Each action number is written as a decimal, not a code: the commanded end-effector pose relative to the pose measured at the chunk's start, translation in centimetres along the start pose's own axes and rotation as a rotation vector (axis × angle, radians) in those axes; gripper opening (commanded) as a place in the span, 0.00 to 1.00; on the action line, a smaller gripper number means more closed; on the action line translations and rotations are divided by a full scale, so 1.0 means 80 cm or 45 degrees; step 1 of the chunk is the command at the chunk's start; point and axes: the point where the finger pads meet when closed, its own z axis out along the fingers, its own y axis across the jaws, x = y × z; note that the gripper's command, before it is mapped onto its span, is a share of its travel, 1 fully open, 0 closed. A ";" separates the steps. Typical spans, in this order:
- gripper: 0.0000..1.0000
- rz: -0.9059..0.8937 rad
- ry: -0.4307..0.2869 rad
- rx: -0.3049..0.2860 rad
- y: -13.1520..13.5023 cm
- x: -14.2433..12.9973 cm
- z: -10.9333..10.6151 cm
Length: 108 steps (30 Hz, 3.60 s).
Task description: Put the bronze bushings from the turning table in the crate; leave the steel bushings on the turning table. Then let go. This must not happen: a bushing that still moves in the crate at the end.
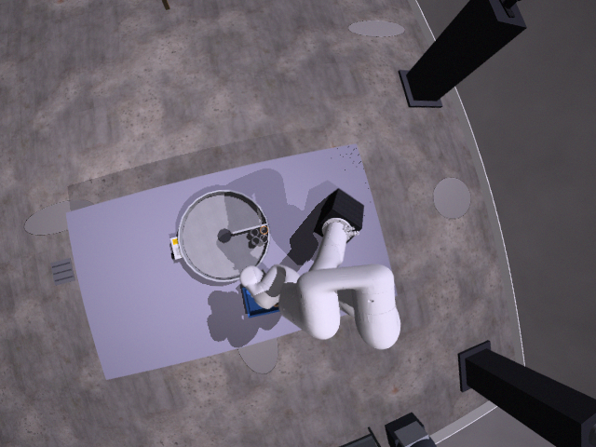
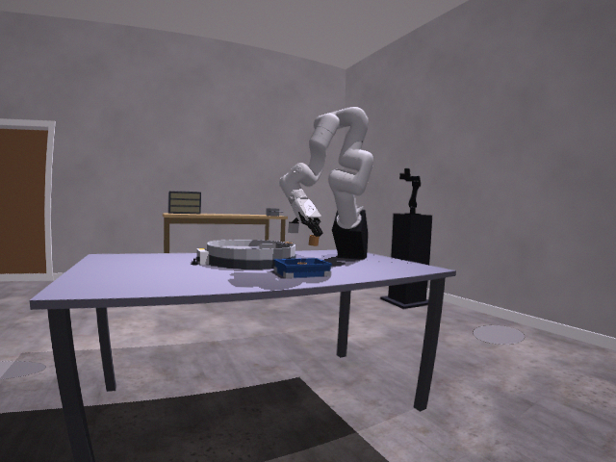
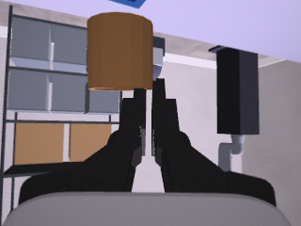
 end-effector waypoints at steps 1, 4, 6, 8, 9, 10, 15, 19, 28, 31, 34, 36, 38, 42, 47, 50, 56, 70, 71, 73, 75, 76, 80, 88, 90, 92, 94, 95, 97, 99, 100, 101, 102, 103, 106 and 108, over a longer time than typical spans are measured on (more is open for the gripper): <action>0.00 -0.002 -0.001 0.002 -0.002 0.010 0.012; 0.00 -0.002 -0.001 0.002 -0.002 0.024 0.029; 0.00 -0.002 -0.001 0.002 -0.002 0.033 0.040; 0.00 -0.002 -0.001 0.002 -0.003 0.040 0.049; 0.00 -0.002 -0.001 0.002 -0.003 0.043 0.052; 0.00 -0.002 -0.001 0.002 -0.003 0.045 0.054; 0.00 -0.002 -0.001 0.002 -0.003 0.047 0.057; 0.00 -0.002 -0.001 0.002 -0.003 0.047 0.057; 0.00 -0.002 -0.001 0.002 -0.003 0.047 0.058; 0.00 -0.002 -0.001 0.002 -0.003 0.048 0.058; 0.00 -0.002 -0.001 0.002 -0.003 0.048 0.059; 0.00 -0.002 -0.001 0.002 -0.003 0.049 0.060; 0.00 -0.002 -0.001 0.002 -0.003 0.051 0.062; 0.00 -0.002 -0.001 0.002 -0.003 0.055 0.067; 0.00 -0.002 -0.001 0.002 -0.003 0.062 0.075; 0.00 -0.002 -0.001 0.002 -0.003 0.065 0.079; 0.00 -0.002 -0.001 0.002 -0.003 0.072 0.087; 0.00 -0.002 -0.001 0.002 -0.003 0.081 0.099; 0.00 -0.002 -0.001 0.002 -0.003 0.081 0.099; 0.00 -0.002 -0.001 0.002 -0.003 0.081 0.099; 0.00 -0.002 -0.001 0.002 -0.003 0.081 0.099; 0.00 -0.002 -0.001 0.002 -0.003 0.081 0.099; 0.00 -0.002 -0.001 0.002 -0.003 0.081 0.099; 0.00 -0.002 -0.001 0.002 -0.003 0.081 0.099; 0.00 -0.002 -0.001 0.002 -0.003 0.082 0.099; 0.00 -0.002 -0.001 0.002 -0.003 0.082 0.099; 0.00 -0.002 -0.001 0.002 -0.003 0.082 0.100; 0.00 -0.002 -0.001 0.002 -0.003 0.083 0.100; 0.00 -0.002 -0.001 0.002 -0.003 0.083 0.101; 0.00 -0.002 -0.001 0.002 -0.003 0.084 0.101; 0.00 -0.002 -0.001 0.002 -0.003 0.084 0.102; 0.00 -0.002 -0.001 0.002 -0.003 0.084 0.102; 0.00 -0.002 -0.001 0.002 -0.003 0.084 0.102; 0.00 -0.002 -0.001 0.002 -0.002 0.084 0.102; 0.00 -0.002 -0.001 0.002 -0.002 0.085 0.103; 0.00 -0.002 -0.001 0.002 -0.002 0.086 0.103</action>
